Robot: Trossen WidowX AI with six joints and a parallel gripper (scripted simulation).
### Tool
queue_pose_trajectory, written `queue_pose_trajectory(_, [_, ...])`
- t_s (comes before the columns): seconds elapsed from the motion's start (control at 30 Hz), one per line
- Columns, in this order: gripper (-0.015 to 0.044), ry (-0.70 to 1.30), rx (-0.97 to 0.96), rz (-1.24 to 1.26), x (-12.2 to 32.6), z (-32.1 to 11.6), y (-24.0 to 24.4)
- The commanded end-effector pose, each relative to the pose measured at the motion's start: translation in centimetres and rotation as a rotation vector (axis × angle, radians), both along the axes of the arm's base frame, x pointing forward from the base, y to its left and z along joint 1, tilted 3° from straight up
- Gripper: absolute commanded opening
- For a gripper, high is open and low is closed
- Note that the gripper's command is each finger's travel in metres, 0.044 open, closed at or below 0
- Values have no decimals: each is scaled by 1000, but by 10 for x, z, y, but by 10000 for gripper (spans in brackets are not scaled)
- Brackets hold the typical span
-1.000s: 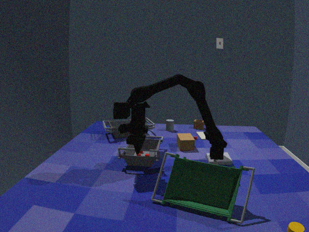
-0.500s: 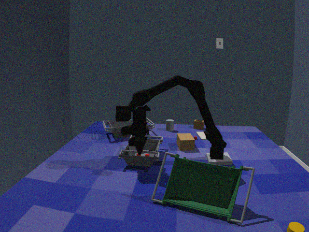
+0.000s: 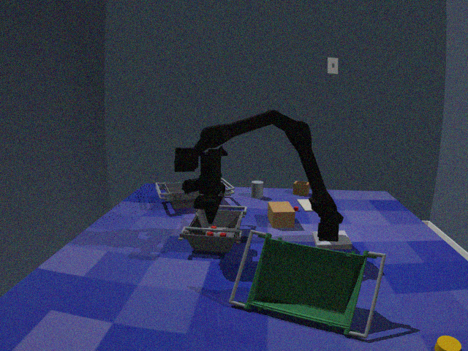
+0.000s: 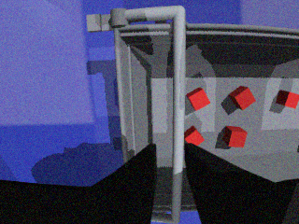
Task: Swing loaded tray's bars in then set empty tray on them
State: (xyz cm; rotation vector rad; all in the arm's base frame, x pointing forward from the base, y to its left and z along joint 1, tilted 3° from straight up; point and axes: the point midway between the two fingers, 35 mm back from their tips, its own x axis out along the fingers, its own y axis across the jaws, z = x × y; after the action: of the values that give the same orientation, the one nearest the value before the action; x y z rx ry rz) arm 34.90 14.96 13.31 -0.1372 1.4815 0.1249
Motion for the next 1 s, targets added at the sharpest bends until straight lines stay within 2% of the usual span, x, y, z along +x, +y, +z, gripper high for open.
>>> queue_pose_trajectory(0.0, [83,3,-1,0,0,-2,0])
queue_pose_trajectory(0.7, [83,3,-1,0,0,0,0])
queue_pose_trajectory(0.83, [83,-5,2,1,0,25,1])
queue_pose_trajectory(0.97, [83,-17,7,4,-6,69,0])
